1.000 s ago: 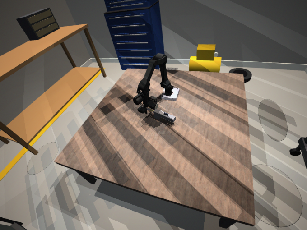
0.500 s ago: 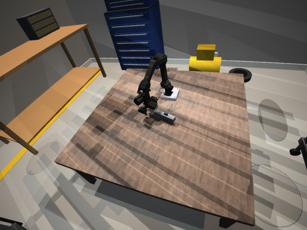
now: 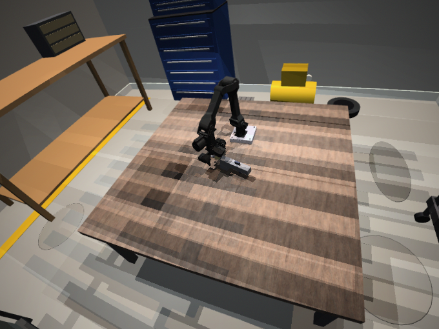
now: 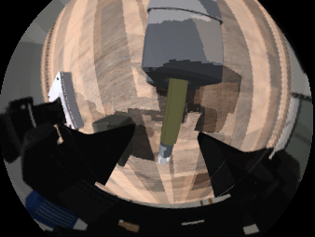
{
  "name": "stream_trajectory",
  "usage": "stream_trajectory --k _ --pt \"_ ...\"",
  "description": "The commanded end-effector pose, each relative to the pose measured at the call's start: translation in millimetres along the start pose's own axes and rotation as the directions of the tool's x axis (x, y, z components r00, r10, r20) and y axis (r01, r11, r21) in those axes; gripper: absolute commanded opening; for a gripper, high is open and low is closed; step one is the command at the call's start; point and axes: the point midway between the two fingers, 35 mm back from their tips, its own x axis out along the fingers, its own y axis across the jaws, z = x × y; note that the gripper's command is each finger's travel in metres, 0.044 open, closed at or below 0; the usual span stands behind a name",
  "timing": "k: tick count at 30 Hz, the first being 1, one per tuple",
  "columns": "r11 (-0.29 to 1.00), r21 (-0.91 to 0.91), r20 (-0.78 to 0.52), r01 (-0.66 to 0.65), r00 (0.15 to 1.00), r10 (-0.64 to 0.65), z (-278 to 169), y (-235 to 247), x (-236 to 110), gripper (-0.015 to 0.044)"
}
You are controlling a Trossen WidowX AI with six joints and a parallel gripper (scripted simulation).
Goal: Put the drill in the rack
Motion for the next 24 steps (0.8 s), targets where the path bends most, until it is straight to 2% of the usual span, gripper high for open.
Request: stream_trajectory --k 1,12,24 --pt "1.000 0.003 0.003 -0.003 1.000 0.003 2.9 0.5 1.3 0.0440" --pt "1.000 0.003 0.004 -0.003 1.000 0.003 6.2 0.8 2.7 0.0440" --pt "1.000 0.000 0.001 0.002 1.000 -0.002 3.9 -0.3 1.3 0.0125"
